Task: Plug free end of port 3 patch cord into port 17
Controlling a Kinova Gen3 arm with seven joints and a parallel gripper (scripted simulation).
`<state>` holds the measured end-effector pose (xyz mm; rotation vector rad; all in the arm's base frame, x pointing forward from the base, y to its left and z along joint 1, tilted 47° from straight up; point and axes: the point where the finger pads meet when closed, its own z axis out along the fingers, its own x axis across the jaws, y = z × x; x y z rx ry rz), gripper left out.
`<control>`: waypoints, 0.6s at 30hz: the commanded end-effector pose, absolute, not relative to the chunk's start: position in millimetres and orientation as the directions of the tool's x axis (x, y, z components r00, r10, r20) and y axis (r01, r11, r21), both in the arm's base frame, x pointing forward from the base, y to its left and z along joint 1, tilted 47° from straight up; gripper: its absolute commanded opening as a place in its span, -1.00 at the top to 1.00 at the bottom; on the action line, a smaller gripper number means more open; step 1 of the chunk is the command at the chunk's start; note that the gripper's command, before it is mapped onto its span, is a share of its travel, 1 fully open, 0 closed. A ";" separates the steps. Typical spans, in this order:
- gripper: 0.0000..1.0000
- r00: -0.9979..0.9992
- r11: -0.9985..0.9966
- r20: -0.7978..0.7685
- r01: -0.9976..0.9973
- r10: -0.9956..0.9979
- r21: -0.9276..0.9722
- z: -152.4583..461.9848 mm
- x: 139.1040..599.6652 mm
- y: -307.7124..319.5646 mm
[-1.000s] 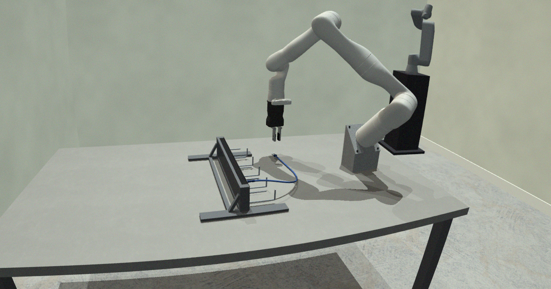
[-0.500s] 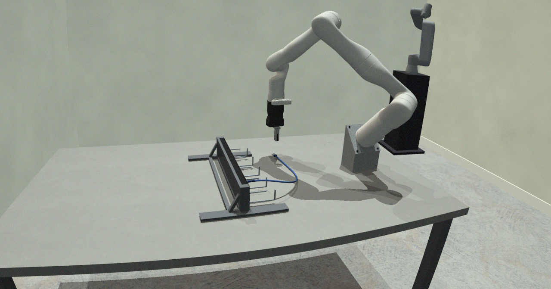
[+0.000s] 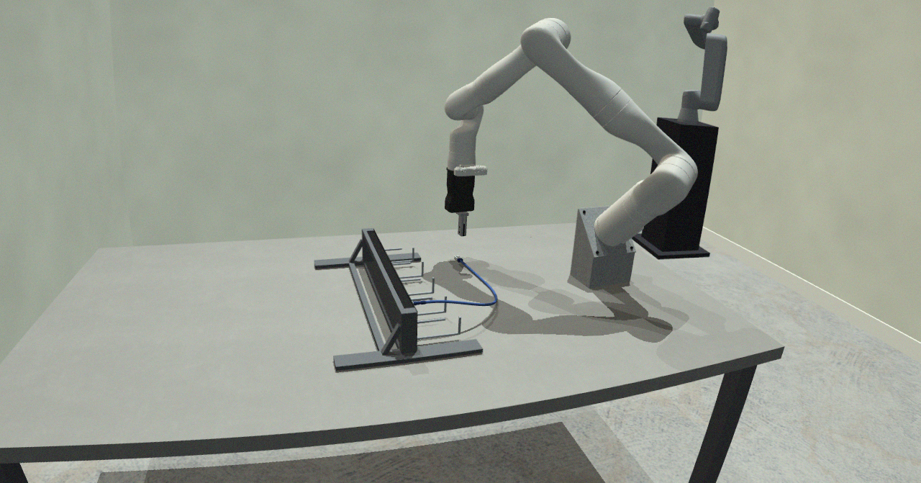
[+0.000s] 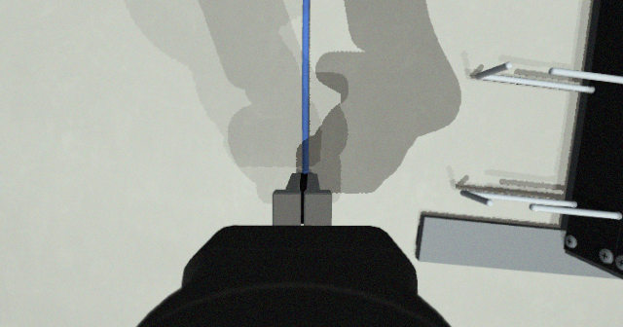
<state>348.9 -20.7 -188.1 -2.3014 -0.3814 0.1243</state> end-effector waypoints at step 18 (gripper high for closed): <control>1.00 0.772 -0.557 0.525 0.629 0.360 -0.543 -68.9 431.2 50.8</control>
